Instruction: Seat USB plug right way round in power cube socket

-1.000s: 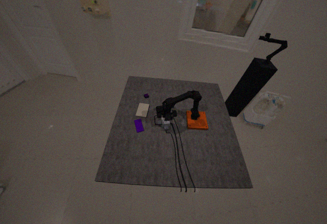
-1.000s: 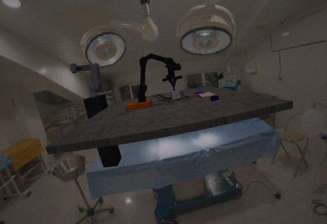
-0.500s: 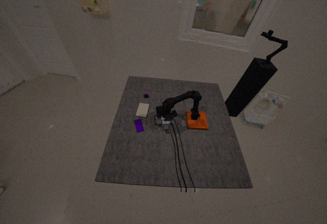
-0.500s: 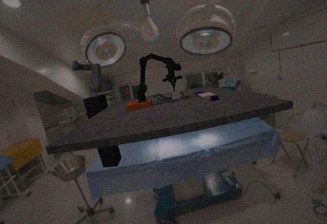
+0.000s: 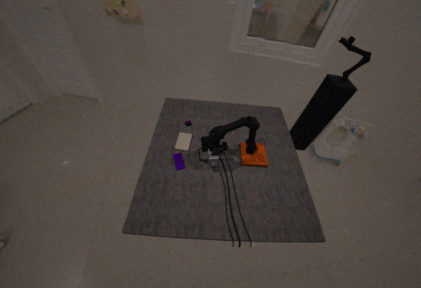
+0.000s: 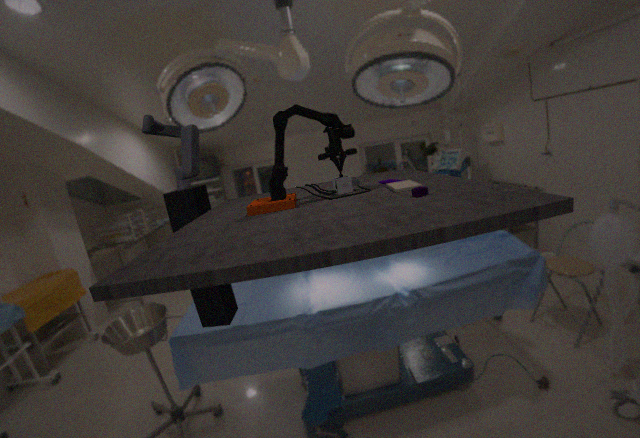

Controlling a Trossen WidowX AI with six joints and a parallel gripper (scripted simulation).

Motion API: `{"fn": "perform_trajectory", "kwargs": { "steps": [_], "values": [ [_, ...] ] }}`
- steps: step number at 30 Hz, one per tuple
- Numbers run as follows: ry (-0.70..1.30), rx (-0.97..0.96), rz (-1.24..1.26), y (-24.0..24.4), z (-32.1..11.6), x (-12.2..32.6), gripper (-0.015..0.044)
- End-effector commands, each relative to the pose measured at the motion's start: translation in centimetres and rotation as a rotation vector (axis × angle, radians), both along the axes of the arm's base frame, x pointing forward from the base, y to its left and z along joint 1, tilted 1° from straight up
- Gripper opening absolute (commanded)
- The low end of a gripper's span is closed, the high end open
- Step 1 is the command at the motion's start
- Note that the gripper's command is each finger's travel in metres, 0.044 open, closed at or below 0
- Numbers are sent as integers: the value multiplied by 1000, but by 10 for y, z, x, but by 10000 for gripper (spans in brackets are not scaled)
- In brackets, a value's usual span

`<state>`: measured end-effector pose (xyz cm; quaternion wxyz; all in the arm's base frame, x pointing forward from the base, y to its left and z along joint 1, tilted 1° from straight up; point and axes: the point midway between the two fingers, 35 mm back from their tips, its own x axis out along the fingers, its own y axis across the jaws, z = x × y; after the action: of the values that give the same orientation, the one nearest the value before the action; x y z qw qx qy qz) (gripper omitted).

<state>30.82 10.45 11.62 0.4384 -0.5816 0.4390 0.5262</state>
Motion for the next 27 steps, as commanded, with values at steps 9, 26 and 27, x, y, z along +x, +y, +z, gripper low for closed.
{"fn": "perform_trajectory", "kwargs": {
  "steps": [9, 26, 27],
  "values": [
    [0, -2, -4, 0, -2, 0, 0],
    [0, -2, -4, 0, -4, 0, 0],
    [0, -2, -4, 0, -4, 0, 0]
  ]
}}
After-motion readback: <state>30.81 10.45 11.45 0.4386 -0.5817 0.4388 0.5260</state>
